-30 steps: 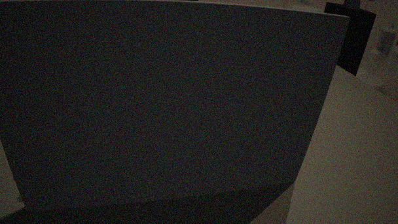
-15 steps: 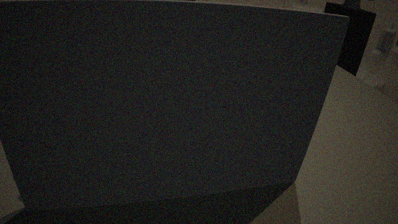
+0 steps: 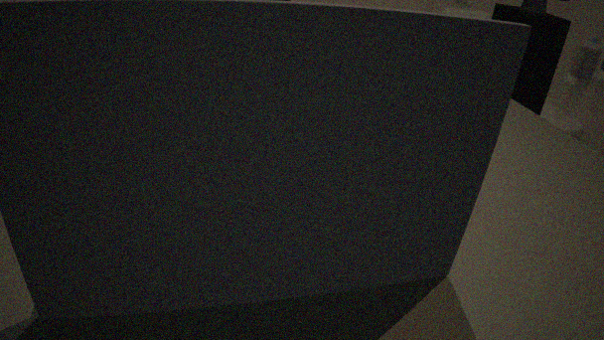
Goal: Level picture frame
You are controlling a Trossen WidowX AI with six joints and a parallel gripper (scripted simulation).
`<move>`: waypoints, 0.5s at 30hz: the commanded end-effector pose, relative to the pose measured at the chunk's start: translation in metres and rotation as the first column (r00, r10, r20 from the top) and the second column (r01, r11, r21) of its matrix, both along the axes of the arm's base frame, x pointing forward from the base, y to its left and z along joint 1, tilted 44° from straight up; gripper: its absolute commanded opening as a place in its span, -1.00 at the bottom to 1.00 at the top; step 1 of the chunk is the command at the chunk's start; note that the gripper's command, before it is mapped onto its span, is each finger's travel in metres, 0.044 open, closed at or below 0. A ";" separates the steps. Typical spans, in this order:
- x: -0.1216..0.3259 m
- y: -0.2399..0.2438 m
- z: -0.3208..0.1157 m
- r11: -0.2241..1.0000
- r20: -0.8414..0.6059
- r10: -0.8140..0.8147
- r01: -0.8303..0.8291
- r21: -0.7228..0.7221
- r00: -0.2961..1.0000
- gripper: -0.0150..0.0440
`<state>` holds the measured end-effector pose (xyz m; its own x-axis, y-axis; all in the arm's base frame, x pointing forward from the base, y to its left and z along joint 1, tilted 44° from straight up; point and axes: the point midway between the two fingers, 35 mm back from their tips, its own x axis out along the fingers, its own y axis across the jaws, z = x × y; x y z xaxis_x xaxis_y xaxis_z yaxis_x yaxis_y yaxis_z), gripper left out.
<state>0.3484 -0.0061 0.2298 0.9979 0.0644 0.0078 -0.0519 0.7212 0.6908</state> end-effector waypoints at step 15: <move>-0.077 0.008 0.002 0.990 0.016 -0.011 0.013 -0.138 1.000 0.39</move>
<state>0.2777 -0.0095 0.2247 0.9986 0.0526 0.0057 -0.0459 0.8080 0.5874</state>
